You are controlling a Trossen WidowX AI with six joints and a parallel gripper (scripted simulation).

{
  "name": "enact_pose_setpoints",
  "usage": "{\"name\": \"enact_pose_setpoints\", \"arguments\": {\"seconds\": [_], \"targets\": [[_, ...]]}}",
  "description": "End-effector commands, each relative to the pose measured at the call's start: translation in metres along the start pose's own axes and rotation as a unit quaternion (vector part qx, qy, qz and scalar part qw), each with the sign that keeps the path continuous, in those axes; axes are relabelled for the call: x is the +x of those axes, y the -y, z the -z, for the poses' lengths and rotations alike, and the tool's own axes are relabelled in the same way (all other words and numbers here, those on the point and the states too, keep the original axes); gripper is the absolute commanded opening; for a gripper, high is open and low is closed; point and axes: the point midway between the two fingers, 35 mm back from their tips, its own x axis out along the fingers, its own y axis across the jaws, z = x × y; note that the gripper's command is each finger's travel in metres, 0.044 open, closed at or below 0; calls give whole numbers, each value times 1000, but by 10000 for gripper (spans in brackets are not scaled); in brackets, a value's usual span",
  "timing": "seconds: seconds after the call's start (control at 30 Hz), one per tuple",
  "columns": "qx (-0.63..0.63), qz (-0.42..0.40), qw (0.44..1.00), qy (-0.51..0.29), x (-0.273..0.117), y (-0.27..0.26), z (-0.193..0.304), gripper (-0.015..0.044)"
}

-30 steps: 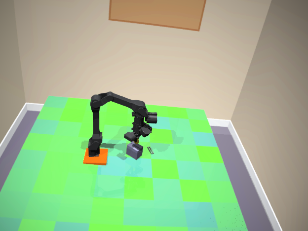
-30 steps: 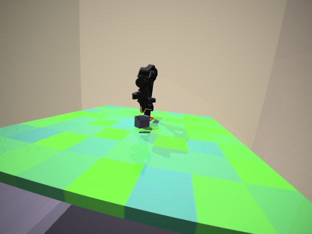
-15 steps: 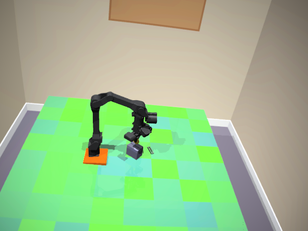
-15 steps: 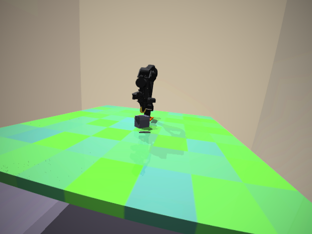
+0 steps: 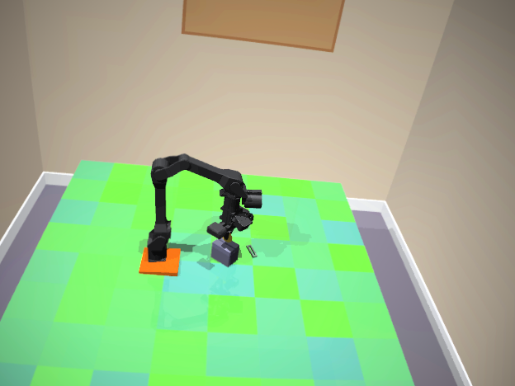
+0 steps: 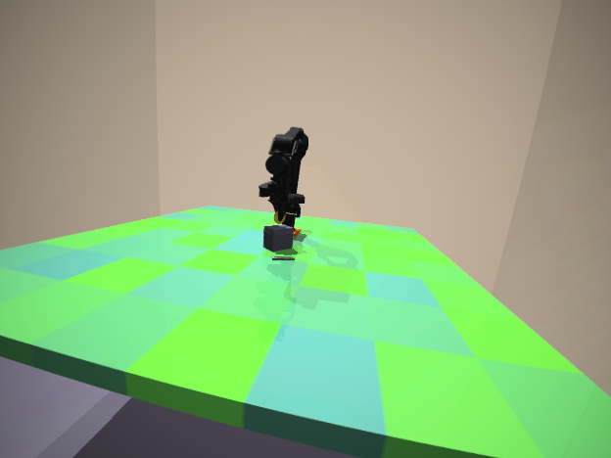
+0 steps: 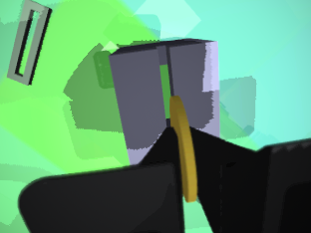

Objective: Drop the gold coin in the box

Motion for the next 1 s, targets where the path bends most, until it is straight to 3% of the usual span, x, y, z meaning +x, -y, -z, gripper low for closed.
{"name": "enact_pose_setpoints", "arguments": {"seconds": [0.0,0.57,0.77,0.97], "targets": [[3,1,1000,-1,3,0,0,0],[2,1,1000,-1,10,0,0,0],[0,0,1000,0,8,0,0,157],[0,0,1000,0,8,0,0,161]]}}
